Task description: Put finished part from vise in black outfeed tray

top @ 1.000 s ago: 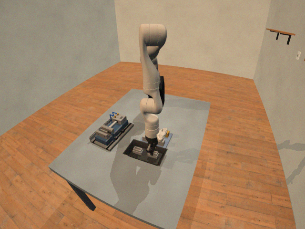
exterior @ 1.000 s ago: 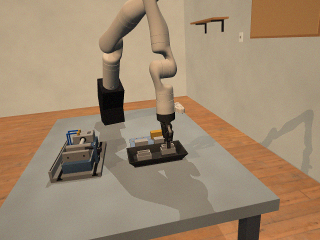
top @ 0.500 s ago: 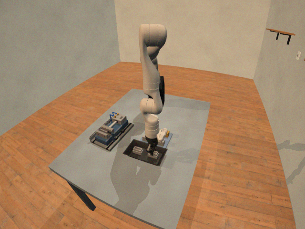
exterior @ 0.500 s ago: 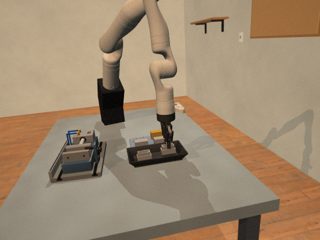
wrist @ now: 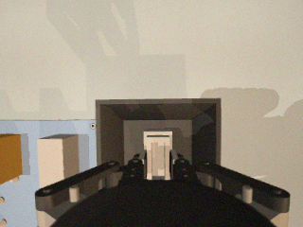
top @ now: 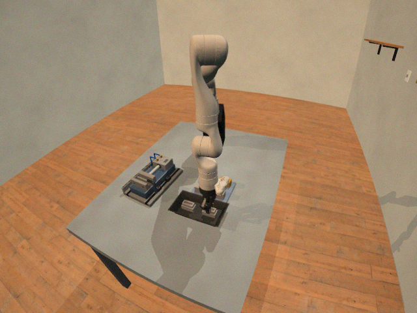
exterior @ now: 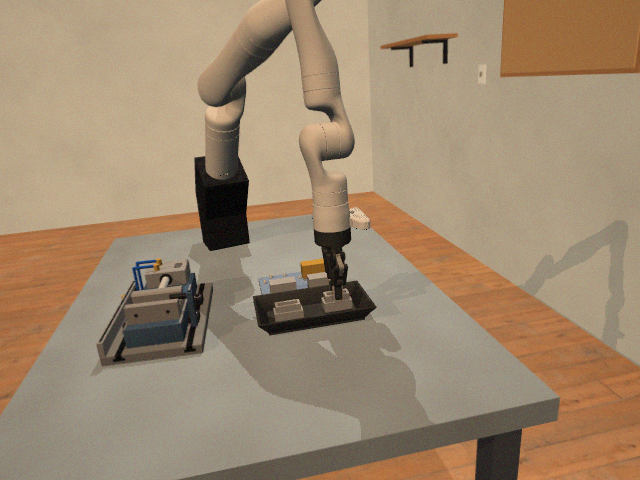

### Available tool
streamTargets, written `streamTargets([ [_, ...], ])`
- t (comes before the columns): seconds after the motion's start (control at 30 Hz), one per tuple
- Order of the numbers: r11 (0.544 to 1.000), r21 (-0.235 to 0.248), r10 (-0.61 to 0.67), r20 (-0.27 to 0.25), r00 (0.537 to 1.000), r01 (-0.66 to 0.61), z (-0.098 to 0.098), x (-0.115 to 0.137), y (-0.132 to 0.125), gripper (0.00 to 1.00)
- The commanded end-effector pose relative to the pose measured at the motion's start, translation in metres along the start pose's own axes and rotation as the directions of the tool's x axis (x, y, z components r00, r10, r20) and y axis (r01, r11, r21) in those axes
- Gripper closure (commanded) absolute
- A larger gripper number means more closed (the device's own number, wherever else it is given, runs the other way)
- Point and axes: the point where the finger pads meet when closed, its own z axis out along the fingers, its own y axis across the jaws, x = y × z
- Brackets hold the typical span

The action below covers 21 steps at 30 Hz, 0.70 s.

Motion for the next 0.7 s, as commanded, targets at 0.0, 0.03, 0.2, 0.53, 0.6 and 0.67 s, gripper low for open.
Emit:
streamTargets([
  [0.0,1.000,0.000,0.002,0.002,1.000,-0.002,0.0007,-0.0012,0.0003,1.00],
  [0.03,1.000,0.000,0.002,0.002,1.000,-0.002,0.0012,-0.0012,0.0003,1.00],
  [0.2,1.000,0.000,0.002,0.002,1.000,-0.002,0.0035,-0.0012,0.0004,1.00],
  [0.53,1.000,0.000,0.002,0.002,1.000,-0.002,0.0054,-0.0012,0.0004,1.00],
  [0.6,1.000,0.000,0.002,0.002,1.000,-0.002,0.0054,-0.0012,0.0004,1.00],
  [0.67,1.000,0.000,0.002,0.002,1.000,-0.002,0.0054,-0.0012,0.0004,1.00],
])
